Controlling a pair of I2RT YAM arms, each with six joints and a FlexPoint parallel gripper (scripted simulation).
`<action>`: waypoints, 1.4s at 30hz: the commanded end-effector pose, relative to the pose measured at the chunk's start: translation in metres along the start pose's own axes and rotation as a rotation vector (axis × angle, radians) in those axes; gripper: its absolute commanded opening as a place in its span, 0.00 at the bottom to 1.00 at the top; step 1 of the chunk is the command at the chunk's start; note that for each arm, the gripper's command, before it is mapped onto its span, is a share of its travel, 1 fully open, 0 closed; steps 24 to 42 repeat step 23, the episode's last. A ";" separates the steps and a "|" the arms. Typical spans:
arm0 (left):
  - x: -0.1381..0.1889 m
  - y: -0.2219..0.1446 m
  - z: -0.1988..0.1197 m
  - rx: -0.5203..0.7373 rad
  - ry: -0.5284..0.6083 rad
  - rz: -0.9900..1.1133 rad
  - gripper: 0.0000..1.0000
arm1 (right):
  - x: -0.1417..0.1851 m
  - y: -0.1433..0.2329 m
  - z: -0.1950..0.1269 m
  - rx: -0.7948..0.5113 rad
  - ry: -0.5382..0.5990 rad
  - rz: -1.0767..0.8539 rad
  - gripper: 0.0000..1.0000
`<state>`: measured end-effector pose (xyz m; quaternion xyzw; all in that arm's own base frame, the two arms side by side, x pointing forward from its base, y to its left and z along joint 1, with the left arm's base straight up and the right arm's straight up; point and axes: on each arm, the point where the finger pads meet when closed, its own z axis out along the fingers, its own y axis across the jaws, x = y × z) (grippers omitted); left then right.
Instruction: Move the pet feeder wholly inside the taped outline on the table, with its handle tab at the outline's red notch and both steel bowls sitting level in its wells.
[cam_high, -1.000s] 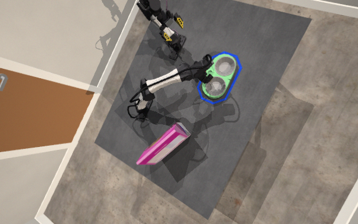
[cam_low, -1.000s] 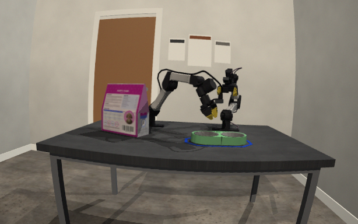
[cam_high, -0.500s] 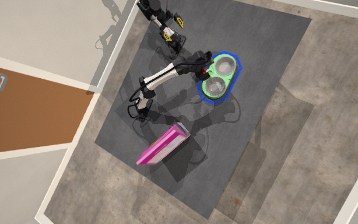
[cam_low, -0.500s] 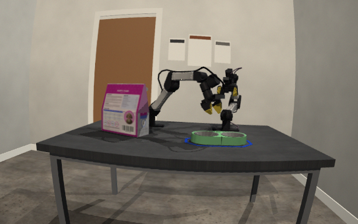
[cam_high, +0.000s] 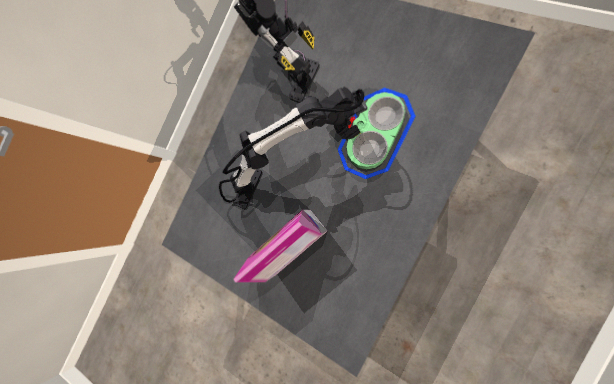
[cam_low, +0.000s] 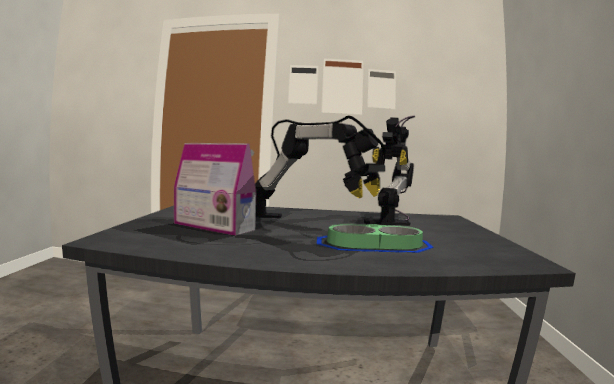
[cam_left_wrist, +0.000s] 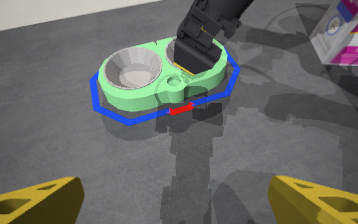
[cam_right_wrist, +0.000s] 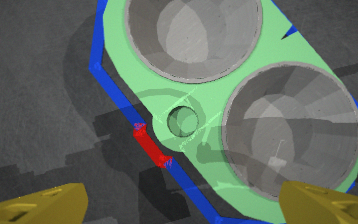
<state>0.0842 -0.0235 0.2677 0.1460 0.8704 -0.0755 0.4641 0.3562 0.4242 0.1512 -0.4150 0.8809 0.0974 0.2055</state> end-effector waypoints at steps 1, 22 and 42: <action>-0.004 0.000 -0.002 0.002 -0.013 -0.004 1.00 | 0.002 0.002 0.006 0.003 0.018 0.004 1.00; -0.004 0.000 -0.002 0.002 -0.013 -0.004 1.00 | 0.000 -0.001 -0.006 0.005 0.002 0.008 1.00; -0.004 0.000 -0.002 0.002 -0.013 -0.004 1.00 | 0.000 -0.001 -0.006 0.005 0.002 0.008 1.00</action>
